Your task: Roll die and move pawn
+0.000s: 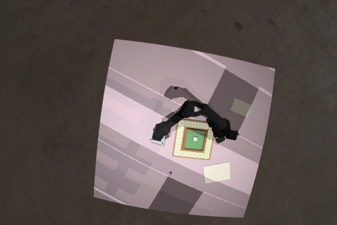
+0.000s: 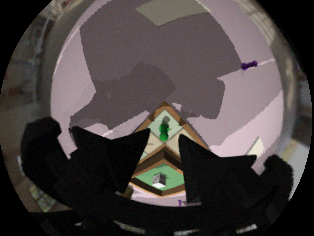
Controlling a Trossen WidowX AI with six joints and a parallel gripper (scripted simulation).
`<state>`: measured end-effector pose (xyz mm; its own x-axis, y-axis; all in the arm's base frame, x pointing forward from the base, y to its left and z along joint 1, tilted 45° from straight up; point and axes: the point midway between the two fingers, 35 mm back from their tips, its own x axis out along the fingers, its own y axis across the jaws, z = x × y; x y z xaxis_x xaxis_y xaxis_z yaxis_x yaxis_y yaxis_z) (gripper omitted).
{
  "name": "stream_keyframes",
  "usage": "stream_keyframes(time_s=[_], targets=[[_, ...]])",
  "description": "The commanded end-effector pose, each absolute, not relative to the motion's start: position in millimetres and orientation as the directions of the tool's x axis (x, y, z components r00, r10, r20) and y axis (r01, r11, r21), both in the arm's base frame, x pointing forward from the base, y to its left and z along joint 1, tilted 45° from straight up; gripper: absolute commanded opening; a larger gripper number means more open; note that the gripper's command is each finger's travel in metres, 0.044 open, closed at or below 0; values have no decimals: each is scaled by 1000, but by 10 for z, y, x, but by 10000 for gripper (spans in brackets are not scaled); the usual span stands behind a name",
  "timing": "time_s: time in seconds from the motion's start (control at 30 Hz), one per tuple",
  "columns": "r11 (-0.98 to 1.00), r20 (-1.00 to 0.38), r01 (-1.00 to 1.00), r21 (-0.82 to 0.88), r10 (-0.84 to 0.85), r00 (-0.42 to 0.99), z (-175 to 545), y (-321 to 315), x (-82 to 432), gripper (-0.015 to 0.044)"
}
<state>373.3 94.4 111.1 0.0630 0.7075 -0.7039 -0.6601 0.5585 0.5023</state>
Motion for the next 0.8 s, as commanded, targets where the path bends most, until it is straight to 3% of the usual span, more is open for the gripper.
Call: stream_keyframes(time_s=[0.0, 0.23, 0.4, 0.77], targets=[[560, -702, -655, 508, 710, 62, 1065, 984, 3731, 200], [559, -701, -655, 509, 710, 62, 1004, 1049, 3731, 200], [559, -701, -655, 509, 710, 62, 1004, 1049, 3731, 69], [559, -701, -655, 509, 710, 62, 1004, 1049, 3731, 0]])
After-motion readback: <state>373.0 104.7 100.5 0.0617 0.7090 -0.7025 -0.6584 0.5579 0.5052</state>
